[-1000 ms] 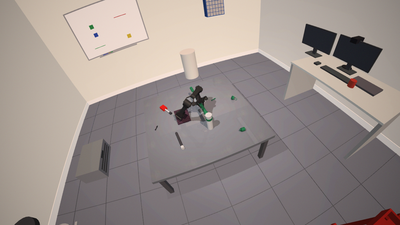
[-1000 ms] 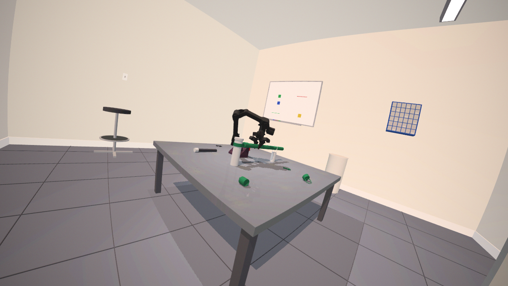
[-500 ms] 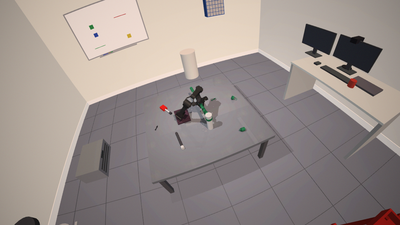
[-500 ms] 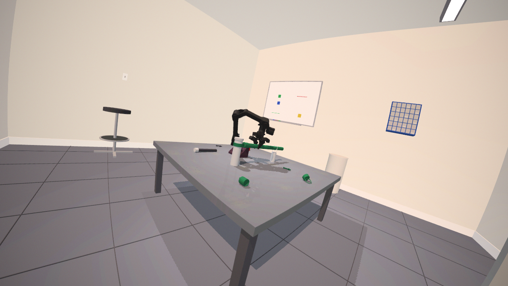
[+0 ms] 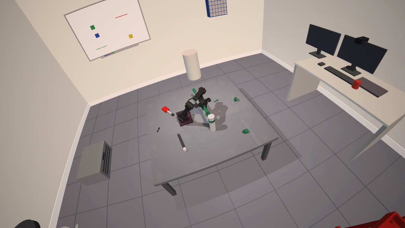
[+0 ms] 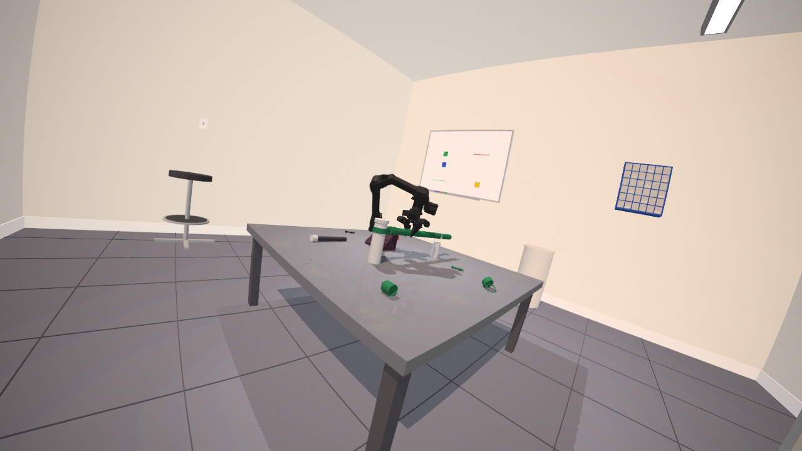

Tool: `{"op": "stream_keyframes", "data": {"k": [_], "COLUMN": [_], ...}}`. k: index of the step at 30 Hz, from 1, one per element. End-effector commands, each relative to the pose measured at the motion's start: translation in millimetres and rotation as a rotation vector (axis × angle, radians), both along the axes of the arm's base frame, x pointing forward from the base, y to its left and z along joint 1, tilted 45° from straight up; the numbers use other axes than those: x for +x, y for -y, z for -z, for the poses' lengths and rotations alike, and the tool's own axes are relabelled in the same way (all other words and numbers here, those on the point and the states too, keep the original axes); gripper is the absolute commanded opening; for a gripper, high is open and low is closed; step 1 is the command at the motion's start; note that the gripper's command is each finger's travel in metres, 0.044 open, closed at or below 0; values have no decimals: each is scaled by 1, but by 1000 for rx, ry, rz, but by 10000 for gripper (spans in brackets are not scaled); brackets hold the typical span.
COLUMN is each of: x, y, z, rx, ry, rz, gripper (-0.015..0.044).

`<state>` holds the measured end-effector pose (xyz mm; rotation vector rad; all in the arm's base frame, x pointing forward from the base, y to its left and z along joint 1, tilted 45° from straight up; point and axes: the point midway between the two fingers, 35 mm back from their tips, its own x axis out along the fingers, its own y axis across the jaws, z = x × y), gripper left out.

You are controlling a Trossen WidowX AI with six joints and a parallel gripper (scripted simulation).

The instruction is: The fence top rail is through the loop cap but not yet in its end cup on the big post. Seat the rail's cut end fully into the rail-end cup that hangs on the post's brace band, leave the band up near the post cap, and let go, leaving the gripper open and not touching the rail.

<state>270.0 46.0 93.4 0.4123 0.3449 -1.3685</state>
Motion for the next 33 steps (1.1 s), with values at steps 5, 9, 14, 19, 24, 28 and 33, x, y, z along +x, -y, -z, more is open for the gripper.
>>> {"op": "stream_keyframes", "data": {"k": [5,9,14,19,24,28,33], "x": [3,3,2,2,2,1,1], "y": [3,4,5,7,9,11,12], "z": [-7,-8,-9,-11,-12,-13,-15], "rx": [-7,-7,-7,-7,-7,-7,-7], "ry": [12,12,12,12,12,12,12], "rz": [-12,-12,-12,-12,-12,-12,-12], "gripper": [0,0,0,0,0,0,0]}}
